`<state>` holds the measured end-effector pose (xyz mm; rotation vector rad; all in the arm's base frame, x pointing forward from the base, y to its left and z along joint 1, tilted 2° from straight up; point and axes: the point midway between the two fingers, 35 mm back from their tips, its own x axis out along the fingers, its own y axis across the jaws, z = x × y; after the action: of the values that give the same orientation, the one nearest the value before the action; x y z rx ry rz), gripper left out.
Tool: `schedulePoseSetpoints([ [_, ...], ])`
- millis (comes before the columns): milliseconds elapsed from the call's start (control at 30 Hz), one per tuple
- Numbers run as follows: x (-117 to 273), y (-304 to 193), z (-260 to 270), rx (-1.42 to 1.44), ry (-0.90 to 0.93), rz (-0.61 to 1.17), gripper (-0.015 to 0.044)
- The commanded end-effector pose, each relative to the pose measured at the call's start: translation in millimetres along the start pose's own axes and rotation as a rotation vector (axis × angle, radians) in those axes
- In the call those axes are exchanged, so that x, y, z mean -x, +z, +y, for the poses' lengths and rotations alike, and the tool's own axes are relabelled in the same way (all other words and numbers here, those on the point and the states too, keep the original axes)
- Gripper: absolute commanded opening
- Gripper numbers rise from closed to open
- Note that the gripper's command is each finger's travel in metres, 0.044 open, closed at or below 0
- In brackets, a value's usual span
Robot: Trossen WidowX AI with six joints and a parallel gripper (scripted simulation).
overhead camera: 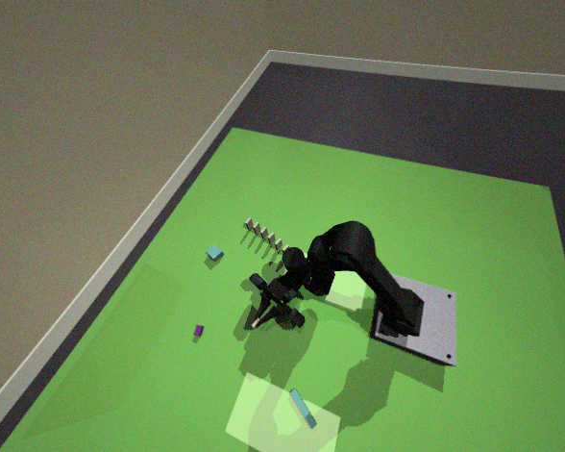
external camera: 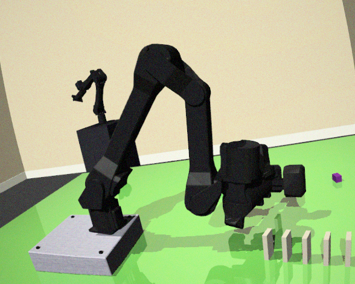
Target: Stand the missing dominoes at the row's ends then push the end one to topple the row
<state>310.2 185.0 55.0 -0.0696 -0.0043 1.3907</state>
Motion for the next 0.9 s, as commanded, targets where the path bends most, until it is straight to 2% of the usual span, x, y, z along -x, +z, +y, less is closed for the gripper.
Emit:
schedulePoseSetpoints([
  [0, -1.4, -11.7, -1.1, 0.011, 0.000, 0.005, 0.0021],
  [200, -2.3, -30.7, 1.8, 0.011, 0.003, 0.015, 0.0021],
  [567, -2.4, -31.3, 1.9, 0.011, 0.003, 0.015, 0.0021],
  [867, -2.4, -31.3, 1.9, 0.011, 0.003, 0.015, 0.0257],
])
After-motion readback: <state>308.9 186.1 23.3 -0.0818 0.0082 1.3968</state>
